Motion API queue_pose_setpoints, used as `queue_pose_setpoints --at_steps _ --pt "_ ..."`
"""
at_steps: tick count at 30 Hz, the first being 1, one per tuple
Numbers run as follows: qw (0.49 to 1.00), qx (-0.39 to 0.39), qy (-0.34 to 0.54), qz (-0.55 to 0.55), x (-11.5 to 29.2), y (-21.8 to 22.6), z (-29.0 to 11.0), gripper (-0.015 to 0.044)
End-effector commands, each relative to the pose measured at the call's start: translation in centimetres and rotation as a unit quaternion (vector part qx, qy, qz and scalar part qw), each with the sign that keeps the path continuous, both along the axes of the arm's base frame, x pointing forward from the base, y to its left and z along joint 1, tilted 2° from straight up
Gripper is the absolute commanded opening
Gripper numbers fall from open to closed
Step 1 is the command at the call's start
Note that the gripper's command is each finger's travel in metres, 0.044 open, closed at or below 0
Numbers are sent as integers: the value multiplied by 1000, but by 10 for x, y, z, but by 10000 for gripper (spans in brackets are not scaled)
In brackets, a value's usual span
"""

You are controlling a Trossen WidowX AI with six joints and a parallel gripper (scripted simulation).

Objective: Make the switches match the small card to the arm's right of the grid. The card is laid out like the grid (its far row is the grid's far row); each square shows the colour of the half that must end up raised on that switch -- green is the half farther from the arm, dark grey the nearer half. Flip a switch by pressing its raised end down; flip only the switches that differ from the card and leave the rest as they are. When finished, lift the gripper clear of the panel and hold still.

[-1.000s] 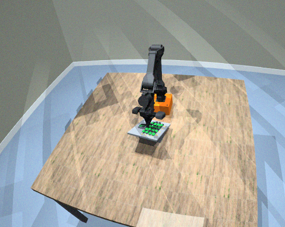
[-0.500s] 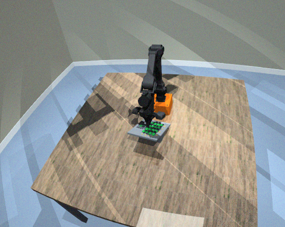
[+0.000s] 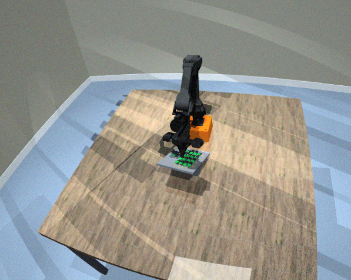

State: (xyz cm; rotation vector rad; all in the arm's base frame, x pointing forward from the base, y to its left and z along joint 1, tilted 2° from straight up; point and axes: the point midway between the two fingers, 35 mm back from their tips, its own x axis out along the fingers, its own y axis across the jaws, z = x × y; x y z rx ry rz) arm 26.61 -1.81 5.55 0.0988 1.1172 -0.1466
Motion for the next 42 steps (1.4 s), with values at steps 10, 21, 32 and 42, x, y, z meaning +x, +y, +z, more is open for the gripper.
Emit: queue_pose_setpoints --at_steps 10,21,32,42 --pt "1000 1 4 1 -6 1 21 0" --pt "1000 4 13 3 -24 6 58 0" --pt "1000 7 13 3 -34 68 50 0" --pt "1000 9 25 3 -19 66 18 0"
